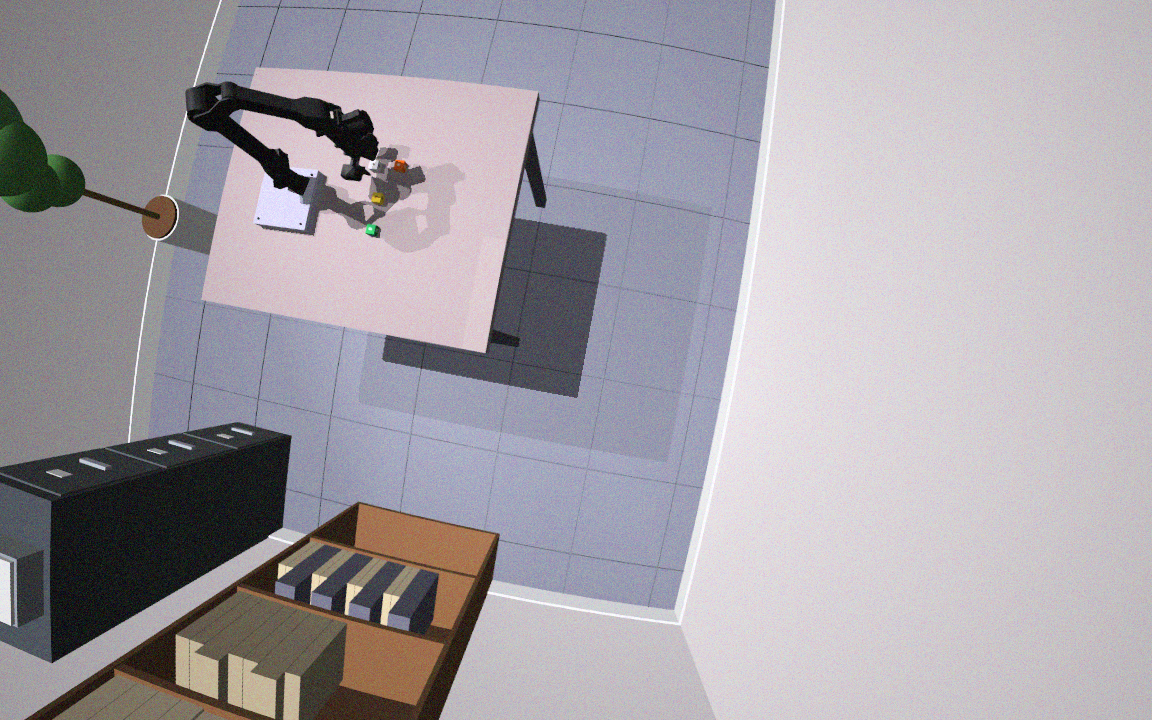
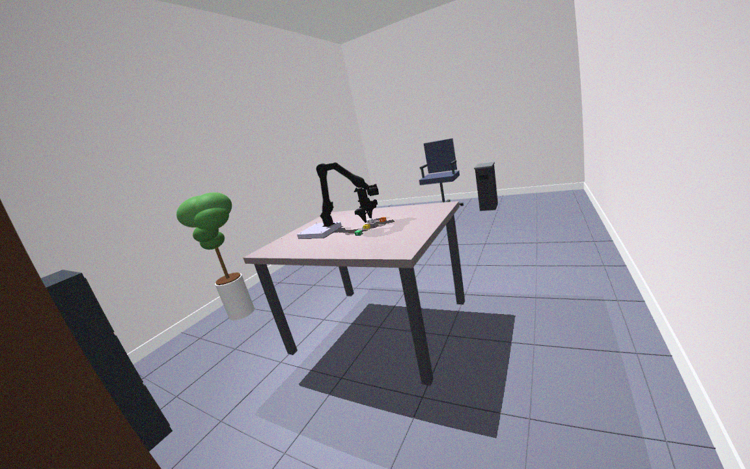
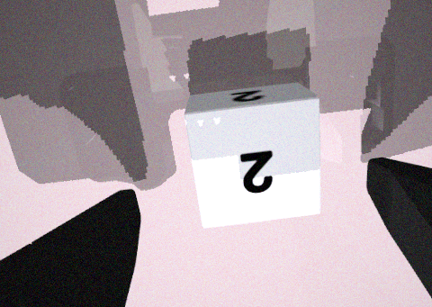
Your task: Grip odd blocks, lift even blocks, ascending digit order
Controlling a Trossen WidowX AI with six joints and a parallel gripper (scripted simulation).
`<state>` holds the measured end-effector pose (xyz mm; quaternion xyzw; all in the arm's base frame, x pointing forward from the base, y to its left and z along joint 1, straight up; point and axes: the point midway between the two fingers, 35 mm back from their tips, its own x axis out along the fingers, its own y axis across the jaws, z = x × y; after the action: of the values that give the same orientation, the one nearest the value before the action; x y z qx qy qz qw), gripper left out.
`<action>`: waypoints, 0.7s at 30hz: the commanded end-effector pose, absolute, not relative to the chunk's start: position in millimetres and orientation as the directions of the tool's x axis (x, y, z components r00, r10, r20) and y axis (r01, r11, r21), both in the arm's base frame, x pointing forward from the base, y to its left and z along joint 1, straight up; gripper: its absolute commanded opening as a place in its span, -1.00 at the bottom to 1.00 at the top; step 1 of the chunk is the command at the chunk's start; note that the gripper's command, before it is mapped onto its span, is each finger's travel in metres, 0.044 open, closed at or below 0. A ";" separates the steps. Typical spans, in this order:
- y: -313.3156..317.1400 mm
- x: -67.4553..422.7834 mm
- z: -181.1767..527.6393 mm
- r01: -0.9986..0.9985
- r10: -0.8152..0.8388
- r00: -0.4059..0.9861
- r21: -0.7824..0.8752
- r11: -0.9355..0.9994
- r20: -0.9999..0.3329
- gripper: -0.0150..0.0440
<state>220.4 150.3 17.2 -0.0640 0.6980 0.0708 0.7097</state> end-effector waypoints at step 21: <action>150.4 220.6 16.3 -0.187 0.011 0.016 0.007 0.982 -1.000 -0.08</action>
<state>220.3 150.2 16.7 -0.0644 0.6984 0.0705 0.7093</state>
